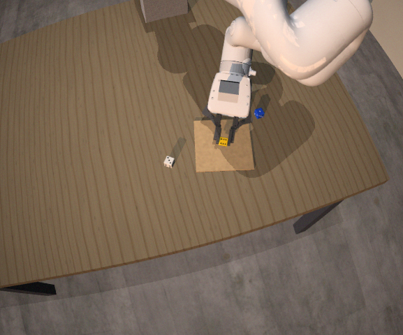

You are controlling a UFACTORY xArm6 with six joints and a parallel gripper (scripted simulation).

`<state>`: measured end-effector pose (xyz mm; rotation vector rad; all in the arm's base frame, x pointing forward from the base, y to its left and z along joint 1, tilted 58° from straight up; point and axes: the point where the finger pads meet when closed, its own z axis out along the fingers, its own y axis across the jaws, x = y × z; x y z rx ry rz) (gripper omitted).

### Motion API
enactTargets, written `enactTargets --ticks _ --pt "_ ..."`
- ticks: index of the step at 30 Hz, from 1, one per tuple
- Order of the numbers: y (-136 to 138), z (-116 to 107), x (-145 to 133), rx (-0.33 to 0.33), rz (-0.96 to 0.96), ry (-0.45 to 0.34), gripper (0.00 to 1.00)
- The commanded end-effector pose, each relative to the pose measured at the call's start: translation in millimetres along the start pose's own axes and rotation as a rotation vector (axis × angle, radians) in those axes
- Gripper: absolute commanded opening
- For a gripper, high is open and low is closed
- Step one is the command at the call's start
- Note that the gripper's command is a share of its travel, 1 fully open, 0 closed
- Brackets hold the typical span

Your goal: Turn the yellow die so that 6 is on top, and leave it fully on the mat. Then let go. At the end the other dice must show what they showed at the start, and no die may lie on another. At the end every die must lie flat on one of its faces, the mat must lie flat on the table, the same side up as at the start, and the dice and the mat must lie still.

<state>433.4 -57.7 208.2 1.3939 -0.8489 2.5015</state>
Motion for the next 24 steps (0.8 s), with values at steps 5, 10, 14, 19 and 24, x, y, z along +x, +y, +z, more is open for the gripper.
enactTargets --ticks 5,10,14,19,24 --pt "0.0 0.0 -0.1 0.000 0.000 0.000 0.15" --pt "-0.1 0.9 -1.9 0.000 0.000 0.000 0.15" --pt "0.0 1.5 -3.0 0.000 0.000 0.000 0.15" --pt "0.0 3.2 -6.1 0.000 0.000 0.000 0.15" --pt "-0.1 4.6 -8.8 0.000 0.000 0.000 0.15"
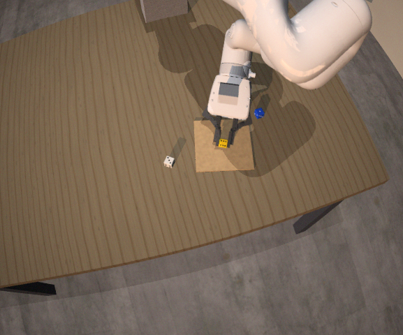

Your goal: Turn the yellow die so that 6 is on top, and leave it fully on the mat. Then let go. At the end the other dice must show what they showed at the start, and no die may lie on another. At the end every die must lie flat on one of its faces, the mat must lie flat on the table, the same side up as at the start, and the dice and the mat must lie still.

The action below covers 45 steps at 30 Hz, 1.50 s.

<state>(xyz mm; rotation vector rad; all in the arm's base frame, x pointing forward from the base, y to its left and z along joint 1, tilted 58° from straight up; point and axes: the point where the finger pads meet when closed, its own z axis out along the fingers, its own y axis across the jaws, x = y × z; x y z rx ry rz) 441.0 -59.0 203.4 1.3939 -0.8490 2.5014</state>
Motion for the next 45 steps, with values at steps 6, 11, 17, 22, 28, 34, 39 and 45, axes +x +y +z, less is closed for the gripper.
enactTargets --ticks 6,11,17,22,28,34,39,45 --pt "-0.1 0.8 -1.8 0.001 0.000 0.000 0.15" --pt "-0.1 1.0 -2.0 0.001 0.000 0.000 0.15" --pt "-0.1 1.0 -2.0 0.001 0.000 0.000 0.15" --pt "-0.1 1.0 -2.0 0.001 0.000 0.000 0.15" --pt "-0.1 1.0 -2.0 0.001 0.000 0.000 0.15" --pt "-0.1 1.0 -2.0 0.001 0.000 0.000 0.15" --pt "-0.1 1.0 -2.0 0.001 0.000 0.000 0.15" --pt "-0.1 1.0 -2.0 0.001 0.000 0.000 0.19"
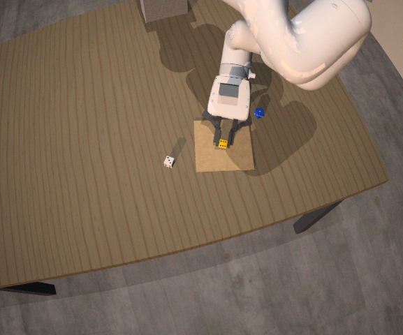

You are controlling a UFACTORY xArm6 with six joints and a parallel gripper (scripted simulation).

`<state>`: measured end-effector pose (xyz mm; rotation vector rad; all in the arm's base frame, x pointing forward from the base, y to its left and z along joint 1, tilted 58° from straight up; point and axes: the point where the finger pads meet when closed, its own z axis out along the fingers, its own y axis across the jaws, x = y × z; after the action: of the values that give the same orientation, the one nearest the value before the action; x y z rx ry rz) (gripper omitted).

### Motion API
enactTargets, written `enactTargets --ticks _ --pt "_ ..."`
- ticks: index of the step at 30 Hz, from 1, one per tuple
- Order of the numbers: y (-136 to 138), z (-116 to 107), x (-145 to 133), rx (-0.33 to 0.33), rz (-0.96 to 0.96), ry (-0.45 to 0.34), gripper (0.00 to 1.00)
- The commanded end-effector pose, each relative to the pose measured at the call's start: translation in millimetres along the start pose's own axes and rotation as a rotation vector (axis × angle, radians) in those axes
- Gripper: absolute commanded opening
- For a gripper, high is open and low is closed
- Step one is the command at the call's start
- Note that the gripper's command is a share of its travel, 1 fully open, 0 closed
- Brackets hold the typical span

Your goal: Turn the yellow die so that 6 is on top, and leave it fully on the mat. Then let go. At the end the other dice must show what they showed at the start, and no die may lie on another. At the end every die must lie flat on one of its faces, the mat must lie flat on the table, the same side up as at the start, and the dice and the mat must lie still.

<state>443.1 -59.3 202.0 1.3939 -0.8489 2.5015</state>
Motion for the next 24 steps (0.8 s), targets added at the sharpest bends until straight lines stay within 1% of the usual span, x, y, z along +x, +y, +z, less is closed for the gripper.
enactTargets --ticks 1,2,3,5,6,8,9,13,14,24 --pt "-0.1 -0.2 0.2 0.000 0.000 0.000 0.19" --pt "-0.1 -0.2 0.2 0.000 0.000 0.000 0.19" --pt "-0.1 -0.2 0.2 0.000 0.000 0.000 0.23" --pt "-0.1 -0.2 0.2 0.000 0.000 0.000 0.23" --pt "-0.1 -0.2 0.2 0.000 0.000 0.000 0.28" --pt "-0.1 -0.2 0.2 0.000 0.000 0.000 0.28" --pt "-0.1 -0.2 0.2 0.000 0.000 0.000 0.32" --pt "-0.1 -0.2 0.2 0.000 0.000 0.000 0.32" --pt "-0.1 -0.2 0.2 0.000 0.000 0.000 0.36" --pt "-0.1 -0.2 0.2 0.000 0.000 0.000 0.36"
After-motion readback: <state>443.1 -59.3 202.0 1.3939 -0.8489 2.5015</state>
